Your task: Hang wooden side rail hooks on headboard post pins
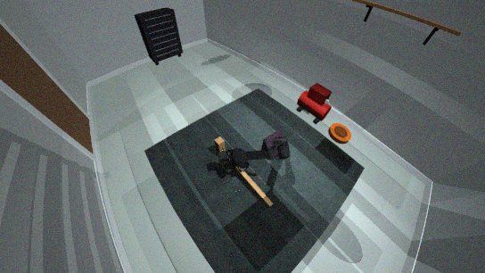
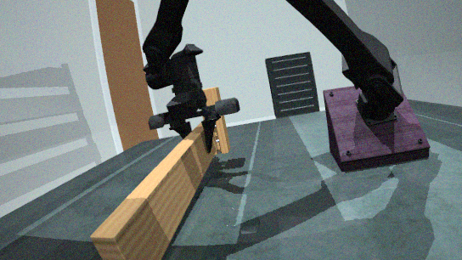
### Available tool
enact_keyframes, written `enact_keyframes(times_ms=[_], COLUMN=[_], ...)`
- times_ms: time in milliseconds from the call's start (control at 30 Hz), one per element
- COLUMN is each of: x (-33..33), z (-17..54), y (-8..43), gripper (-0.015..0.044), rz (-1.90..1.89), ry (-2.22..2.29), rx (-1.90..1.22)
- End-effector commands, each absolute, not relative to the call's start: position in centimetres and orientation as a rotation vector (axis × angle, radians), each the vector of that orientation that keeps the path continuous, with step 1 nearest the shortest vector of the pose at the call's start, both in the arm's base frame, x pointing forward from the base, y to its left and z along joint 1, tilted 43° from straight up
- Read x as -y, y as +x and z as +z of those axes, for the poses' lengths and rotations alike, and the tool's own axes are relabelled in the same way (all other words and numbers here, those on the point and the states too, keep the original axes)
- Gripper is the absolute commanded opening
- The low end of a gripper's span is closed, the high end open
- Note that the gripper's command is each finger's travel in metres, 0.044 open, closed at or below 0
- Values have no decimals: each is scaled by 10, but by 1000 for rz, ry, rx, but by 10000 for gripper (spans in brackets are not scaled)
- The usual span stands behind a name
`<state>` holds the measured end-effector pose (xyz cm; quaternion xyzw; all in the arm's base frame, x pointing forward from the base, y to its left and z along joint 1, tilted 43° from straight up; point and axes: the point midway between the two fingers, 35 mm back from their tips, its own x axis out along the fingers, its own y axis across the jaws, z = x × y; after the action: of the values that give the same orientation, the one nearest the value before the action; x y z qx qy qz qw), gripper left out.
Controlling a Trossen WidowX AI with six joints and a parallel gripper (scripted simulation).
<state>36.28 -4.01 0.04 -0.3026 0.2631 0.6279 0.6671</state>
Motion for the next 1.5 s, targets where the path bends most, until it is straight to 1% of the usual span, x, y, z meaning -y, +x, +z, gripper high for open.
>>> enact_keyframes(times_ms=[0, 1467], x=[46, 49], z=[1, -3], y=[365, 364], gripper=[0, 0], rz=[1403, 1403], ry=[-692, -692], rx=[-596, -596])
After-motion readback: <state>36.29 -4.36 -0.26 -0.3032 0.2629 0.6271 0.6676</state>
